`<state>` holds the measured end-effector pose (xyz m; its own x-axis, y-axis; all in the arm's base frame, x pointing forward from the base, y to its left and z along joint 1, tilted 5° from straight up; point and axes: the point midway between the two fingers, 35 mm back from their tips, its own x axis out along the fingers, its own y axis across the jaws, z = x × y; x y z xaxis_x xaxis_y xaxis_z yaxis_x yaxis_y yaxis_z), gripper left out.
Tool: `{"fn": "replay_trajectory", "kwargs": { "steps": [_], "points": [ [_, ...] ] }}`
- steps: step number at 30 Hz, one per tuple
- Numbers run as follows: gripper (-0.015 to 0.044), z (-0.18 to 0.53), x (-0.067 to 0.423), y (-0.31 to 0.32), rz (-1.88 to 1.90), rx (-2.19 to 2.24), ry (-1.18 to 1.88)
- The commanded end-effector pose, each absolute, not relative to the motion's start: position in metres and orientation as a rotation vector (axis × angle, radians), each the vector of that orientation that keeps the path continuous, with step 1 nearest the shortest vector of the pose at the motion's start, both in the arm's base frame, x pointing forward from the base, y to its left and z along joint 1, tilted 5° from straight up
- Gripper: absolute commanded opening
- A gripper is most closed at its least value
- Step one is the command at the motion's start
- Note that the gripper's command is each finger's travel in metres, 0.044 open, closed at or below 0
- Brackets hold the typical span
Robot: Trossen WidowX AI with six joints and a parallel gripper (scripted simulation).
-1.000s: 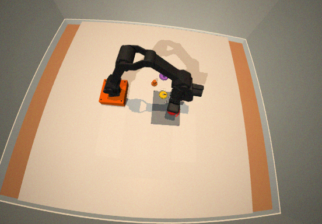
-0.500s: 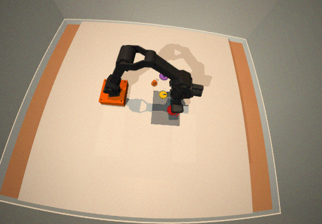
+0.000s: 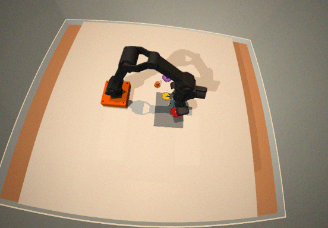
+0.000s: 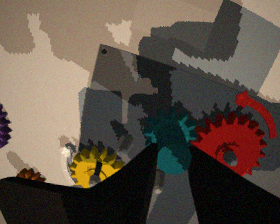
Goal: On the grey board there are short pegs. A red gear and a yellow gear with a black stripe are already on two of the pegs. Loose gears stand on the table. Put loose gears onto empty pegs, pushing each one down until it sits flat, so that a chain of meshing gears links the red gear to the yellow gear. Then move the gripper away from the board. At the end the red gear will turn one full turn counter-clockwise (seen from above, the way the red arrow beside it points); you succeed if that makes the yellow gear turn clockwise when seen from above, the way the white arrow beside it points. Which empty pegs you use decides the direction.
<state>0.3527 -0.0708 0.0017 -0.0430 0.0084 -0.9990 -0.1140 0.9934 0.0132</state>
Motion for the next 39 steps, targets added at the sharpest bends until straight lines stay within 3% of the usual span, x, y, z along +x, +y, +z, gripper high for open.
{"fn": "replay_trajectory", "kwargs": {
  "steps": [1, 4, 17, 29, 39],
  "points": [
    [0.0079, 0.002, 0.353, -0.071, 0.074, -0.060, 1.612],
    [0.0140, 0.003, 0.353, -0.071, 0.033, -0.021, 1.613],
    [0.0140, 0.051, 0.355, -0.071, -0.066, 0.074, 1.612],
    [0.0440, 0.050, 0.304, 0.015, -0.682, 0.676, 1.511],
    [0.0440, 0.046, 0.248, 0.066, -1.185, 1.150, 1.297]
  ]
}}
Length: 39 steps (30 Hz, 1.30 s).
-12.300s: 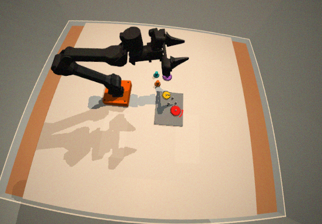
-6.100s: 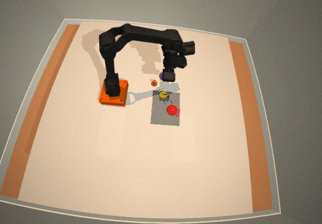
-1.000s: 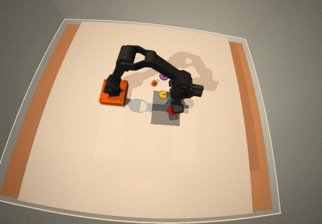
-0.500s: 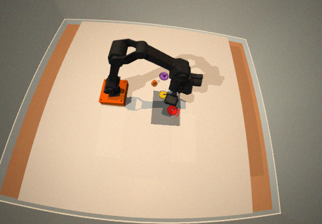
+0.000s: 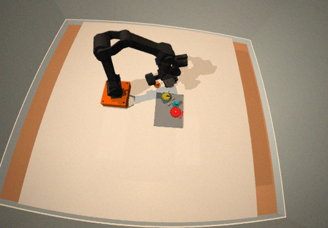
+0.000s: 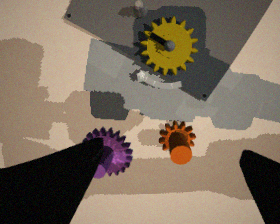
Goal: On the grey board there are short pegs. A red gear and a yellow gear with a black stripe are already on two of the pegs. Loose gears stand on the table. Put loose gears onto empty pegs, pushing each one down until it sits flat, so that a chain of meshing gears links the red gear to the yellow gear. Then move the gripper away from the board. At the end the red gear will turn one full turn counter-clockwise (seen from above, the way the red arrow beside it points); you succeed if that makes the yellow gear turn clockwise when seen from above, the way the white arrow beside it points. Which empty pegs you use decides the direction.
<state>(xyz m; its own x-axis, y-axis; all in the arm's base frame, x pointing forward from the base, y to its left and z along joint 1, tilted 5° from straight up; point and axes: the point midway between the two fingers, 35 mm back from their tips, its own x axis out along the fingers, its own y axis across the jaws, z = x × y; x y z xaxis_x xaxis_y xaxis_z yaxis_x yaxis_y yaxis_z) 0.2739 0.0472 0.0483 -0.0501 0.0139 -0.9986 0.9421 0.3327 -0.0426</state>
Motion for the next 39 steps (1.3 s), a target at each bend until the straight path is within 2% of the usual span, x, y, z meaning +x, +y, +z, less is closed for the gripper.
{"fn": "replay_trajectory", "kwargs": {
  "steps": [1, 37, 39],
  "points": [
    [0.0440, 0.046, 0.248, 0.066, -1.185, 1.150, 1.297],
    [0.0440, -0.005, 0.247, 0.070, -1.185, 1.150, 1.297],
    [0.0387, -0.005, 0.247, 0.070, -1.185, 1.150, 1.297]
  ]
}}
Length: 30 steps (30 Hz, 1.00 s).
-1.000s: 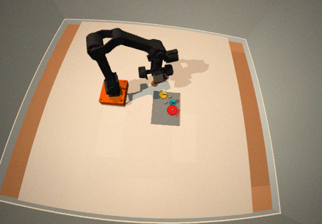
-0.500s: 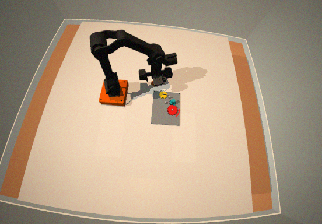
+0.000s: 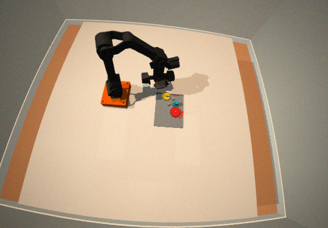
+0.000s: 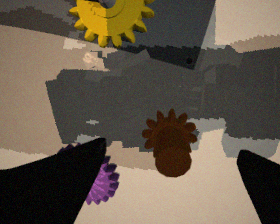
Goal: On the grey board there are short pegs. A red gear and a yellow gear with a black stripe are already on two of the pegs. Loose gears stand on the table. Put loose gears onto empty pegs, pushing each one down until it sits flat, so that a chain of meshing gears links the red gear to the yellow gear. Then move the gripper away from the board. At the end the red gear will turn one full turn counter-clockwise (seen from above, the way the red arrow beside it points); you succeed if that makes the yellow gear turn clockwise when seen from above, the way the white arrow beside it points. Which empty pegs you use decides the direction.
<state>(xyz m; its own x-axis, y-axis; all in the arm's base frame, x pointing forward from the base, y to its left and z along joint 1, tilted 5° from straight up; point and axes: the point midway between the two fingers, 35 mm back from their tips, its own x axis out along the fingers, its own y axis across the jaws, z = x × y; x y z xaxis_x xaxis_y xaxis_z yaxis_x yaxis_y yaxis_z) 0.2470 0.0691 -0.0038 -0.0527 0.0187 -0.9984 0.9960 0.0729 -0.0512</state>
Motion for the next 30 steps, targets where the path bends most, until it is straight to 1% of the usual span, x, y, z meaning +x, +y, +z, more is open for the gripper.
{"fn": "replay_trajectory", "kwargs": {
  "steps": [1, 11, 19, 21, 30],
  "points": [
    [0.0361, -0.005, 0.247, 0.070, -1.185, 1.150, 1.297],
    [0.0099, -0.005, 0.247, 0.070, -1.185, 1.150, 1.297],
    [0.0045, -0.005, 0.247, 0.070, -1.185, 1.150, 1.297],
    [0.0000, -0.004, 0.247, 0.070, -1.185, 1.150, 1.297],
    [0.0000, 0.015, 0.253, 0.070, -1.184, 1.150, 1.296]
  ]
}}
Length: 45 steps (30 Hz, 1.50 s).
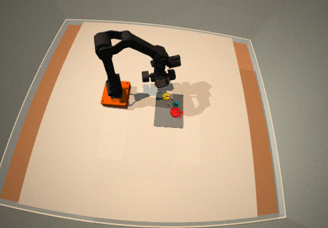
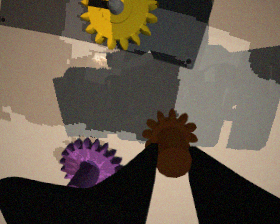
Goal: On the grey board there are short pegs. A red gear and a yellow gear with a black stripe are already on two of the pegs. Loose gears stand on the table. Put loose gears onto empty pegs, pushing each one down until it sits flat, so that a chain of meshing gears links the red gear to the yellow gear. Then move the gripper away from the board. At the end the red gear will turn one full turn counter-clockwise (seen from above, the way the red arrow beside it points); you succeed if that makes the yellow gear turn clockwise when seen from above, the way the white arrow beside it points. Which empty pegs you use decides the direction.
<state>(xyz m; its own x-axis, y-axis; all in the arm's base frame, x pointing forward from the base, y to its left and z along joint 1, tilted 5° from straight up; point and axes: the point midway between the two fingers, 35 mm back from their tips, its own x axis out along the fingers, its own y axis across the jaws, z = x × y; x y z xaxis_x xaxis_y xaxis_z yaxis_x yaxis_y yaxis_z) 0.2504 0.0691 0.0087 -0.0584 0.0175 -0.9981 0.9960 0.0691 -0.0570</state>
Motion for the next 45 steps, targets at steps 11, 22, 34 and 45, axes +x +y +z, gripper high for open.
{"fn": "replay_trajectory", "kwargs": {
  "steps": [11, 22, 34, 45],
  "points": [
    [0.0000, 0.042, 0.258, 0.069, -1.183, 1.151, 1.296],
    [0.0000, 0.070, 0.260, 0.068, -1.183, 1.151, 1.296],
    [0.0000, 0.102, 0.259, 0.065, -1.179, 1.147, 1.295],
    [0.0000, 0.131, 0.254, 0.063, -1.183, 1.149, 1.296]
  ]
}}
